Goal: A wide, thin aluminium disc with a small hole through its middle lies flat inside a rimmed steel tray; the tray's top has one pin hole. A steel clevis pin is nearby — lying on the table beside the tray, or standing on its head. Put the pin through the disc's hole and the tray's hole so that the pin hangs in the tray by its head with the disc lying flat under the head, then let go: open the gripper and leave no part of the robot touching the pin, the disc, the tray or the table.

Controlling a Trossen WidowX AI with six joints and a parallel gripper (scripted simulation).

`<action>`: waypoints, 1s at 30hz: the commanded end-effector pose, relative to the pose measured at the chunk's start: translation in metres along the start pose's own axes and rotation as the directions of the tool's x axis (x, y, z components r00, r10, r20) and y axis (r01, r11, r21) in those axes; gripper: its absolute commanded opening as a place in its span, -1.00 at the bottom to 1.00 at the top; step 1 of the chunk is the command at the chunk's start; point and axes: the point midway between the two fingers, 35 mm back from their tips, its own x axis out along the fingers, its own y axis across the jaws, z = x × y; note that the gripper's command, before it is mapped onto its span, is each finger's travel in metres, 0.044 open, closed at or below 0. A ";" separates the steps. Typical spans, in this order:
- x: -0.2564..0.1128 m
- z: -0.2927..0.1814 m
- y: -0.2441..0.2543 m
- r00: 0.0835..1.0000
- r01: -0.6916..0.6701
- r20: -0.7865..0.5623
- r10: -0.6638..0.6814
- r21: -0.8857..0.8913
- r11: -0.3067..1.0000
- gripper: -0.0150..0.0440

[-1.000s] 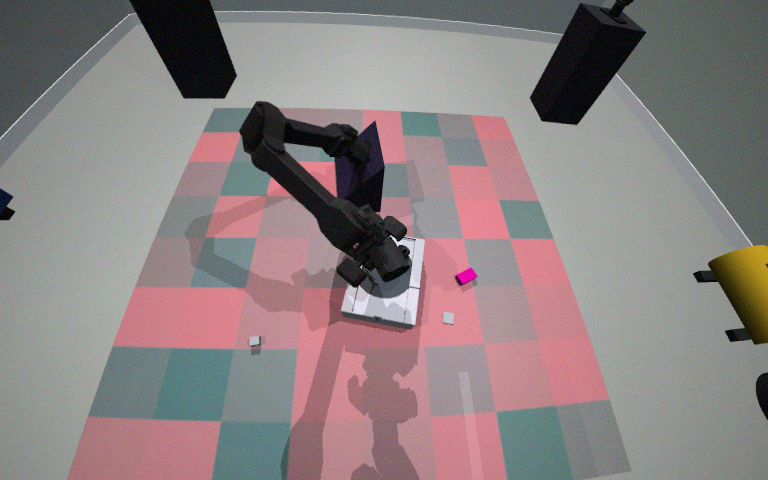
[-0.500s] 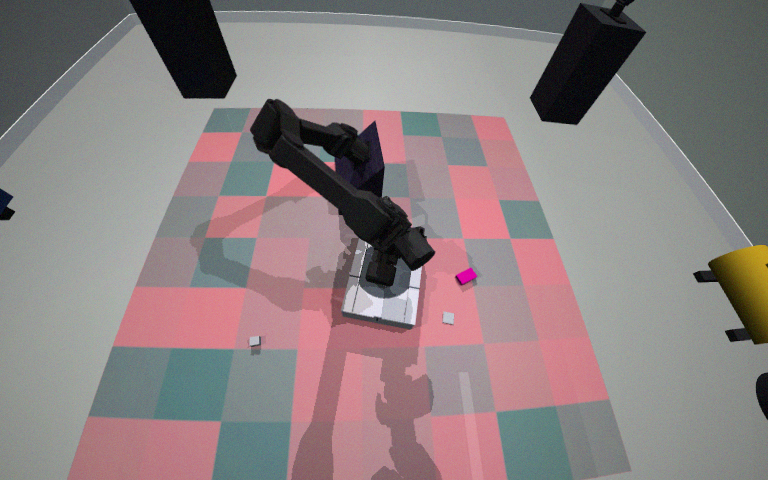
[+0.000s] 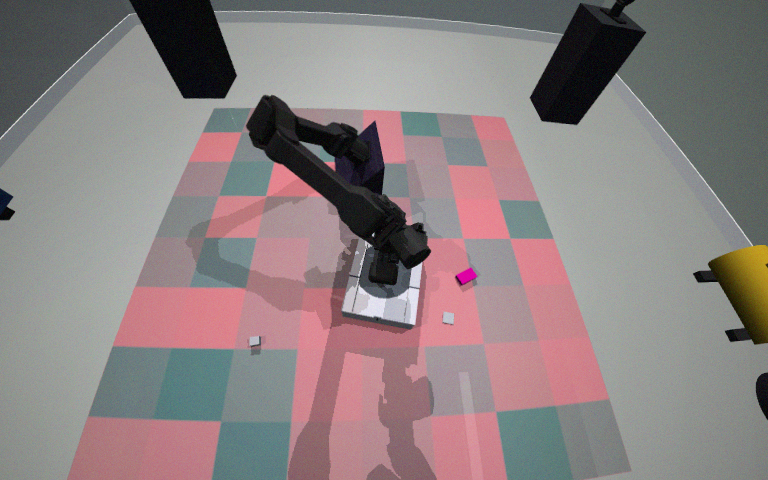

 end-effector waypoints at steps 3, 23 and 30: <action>0.000 -0.004 0.001 0.992 -0.009 0.130 0.009 -0.004 1.000 -0.49; 0.006 -0.019 0.001 0.821 -0.005 0.571 0.022 -0.032 0.999 -0.49; 0.010 -0.024 0.001 0.716 -0.001 0.697 0.030 -0.042 0.999 -0.49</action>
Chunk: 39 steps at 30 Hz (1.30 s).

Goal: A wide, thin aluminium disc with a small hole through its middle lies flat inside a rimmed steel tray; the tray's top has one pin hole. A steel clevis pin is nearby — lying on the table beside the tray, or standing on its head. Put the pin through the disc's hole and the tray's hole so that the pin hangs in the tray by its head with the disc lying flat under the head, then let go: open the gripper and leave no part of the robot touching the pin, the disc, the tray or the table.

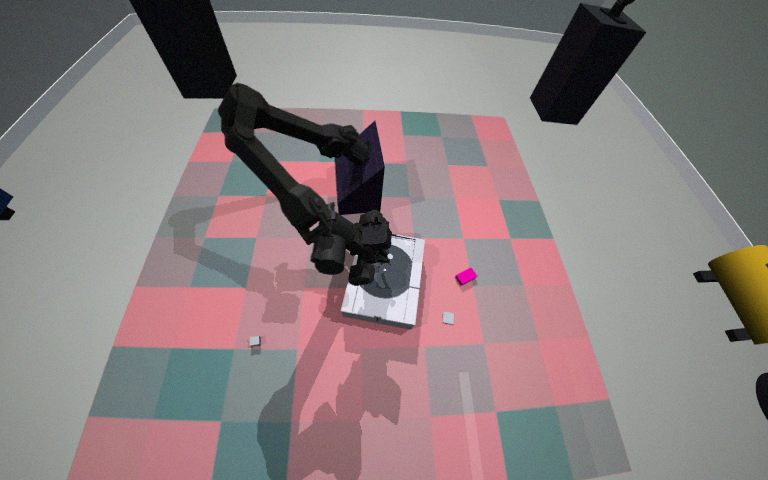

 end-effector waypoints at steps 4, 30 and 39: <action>0.000 -0.005 0.001 0.985 -0.001 0.174 0.004 -0.017 1.000 -0.49; 0.004 -0.012 -0.007 0.935 0.001 0.355 0.009 -0.028 1.000 -0.49; 0.013 -0.022 -0.008 0.935 0.001 0.354 0.009 -0.028 1.000 -0.49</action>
